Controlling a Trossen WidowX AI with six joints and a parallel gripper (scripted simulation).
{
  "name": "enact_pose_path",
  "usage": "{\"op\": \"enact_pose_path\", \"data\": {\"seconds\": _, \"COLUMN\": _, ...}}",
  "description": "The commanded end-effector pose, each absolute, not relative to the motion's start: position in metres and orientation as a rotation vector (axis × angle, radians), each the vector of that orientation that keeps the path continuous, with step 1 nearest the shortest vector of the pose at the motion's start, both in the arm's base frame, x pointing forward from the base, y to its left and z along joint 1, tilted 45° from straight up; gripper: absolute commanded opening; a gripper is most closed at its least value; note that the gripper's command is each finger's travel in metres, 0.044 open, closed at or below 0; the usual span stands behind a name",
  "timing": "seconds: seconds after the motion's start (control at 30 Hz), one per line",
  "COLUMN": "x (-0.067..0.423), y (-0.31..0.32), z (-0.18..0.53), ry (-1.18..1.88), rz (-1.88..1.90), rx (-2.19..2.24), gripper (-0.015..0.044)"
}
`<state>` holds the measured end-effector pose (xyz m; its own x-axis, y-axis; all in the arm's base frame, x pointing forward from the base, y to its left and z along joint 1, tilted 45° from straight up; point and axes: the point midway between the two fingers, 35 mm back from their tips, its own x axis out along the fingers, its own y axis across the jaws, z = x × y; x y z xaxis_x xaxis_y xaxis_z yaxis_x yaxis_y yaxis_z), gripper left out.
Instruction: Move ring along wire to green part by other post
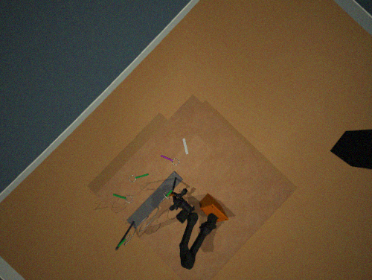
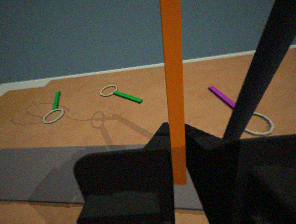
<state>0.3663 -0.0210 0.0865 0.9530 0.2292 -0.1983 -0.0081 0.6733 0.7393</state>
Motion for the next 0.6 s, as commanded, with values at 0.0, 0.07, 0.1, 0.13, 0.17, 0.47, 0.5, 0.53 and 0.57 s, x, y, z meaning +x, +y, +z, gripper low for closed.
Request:
{"op": "enact_pose_path", "data": {"seconds": 0.0, "x": 0.366, "y": -0.025, "z": 0.084, "ry": 0.283, "rz": 0.137, "rx": 0.820, "gripper": -0.0150}}
{"op": "enact_pose_path", "data": {"seconds": 0.07, "x": 0.365, "y": -0.026, "z": 0.083, "ry": 0.283, "rz": 0.136, "rx": 0.820, "gripper": -0.0150}}
{"op": "enact_pose_path", "data": {"seconds": 0.1, "x": 0.365, "y": -0.027, "z": 0.082, "ry": 0.283, "rz": 0.136, "rx": 0.820, "gripper": -0.0150}}
{"op": "enact_pose_path", "data": {"seconds": 0.13, "x": 0.365, "y": -0.027, "z": 0.081, "ry": 0.283, "rz": 0.136, "rx": 0.820, "gripper": -0.0150}}
{"op": "enact_pose_path", "data": {"seconds": 0.17, "x": 0.365, "y": -0.028, "z": 0.080, "ry": 0.283, "rz": 0.136, "rx": 0.820, "gripper": -0.0150}}
{"op": "enact_pose_path", "data": {"seconds": 0.47, "x": 0.366, "y": -0.023, "z": 0.074, "ry": 0.283, "rz": 0.136, "rx": 0.820, "gripper": -0.0150}}
{"op": "enact_pose_path", "data": {"seconds": 0.5, "x": 0.366, "y": -0.022, "z": 0.073, "ry": 0.283, "rz": 0.136, "rx": 0.820, "gripper": -0.0150}}
{"op": "enact_pose_path", "data": {"seconds": 0.53, "x": 0.366, "y": -0.021, "z": 0.072, "ry": 0.283, "rz": 0.136, "rx": 0.821, "gripper": -0.0150}}
{"op": "enact_pose_path", "data": {"seconds": 0.57, "x": 0.366, "y": -0.020, "z": 0.071, "ry": 0.283, "rz": 0.136, "rx": 0.821, "gripper": -0.0150}}
